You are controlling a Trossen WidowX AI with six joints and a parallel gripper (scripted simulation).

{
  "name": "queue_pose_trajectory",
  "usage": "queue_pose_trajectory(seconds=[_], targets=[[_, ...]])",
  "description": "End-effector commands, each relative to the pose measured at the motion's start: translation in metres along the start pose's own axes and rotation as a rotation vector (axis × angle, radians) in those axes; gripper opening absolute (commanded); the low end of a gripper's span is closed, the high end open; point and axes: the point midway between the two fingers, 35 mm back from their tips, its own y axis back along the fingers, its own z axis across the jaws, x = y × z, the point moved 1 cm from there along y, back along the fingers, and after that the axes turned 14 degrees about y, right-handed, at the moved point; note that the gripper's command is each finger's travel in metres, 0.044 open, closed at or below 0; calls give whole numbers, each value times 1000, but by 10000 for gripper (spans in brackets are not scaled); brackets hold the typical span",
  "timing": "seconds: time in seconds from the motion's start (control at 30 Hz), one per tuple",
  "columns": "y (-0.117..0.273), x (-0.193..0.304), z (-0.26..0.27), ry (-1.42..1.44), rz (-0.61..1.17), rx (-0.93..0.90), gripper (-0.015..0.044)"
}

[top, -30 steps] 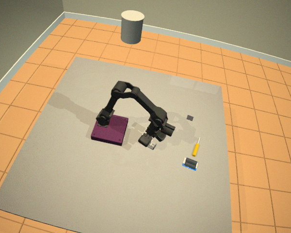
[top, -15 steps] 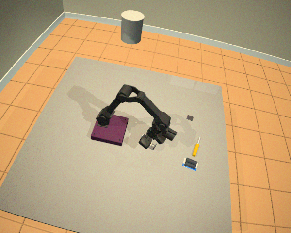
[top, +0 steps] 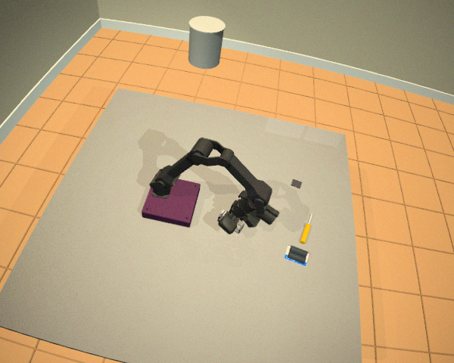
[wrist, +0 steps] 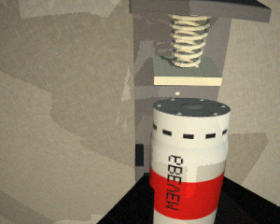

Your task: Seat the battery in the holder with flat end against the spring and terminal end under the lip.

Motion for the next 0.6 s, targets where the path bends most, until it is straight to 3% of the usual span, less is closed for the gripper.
queue_pose_trajectory(seconds=[0.0, 0.57], targets=[[-1, -3, 0, 5, 26, -10, 88], [-5, -9, -1, 6, 118, -30, 88]])
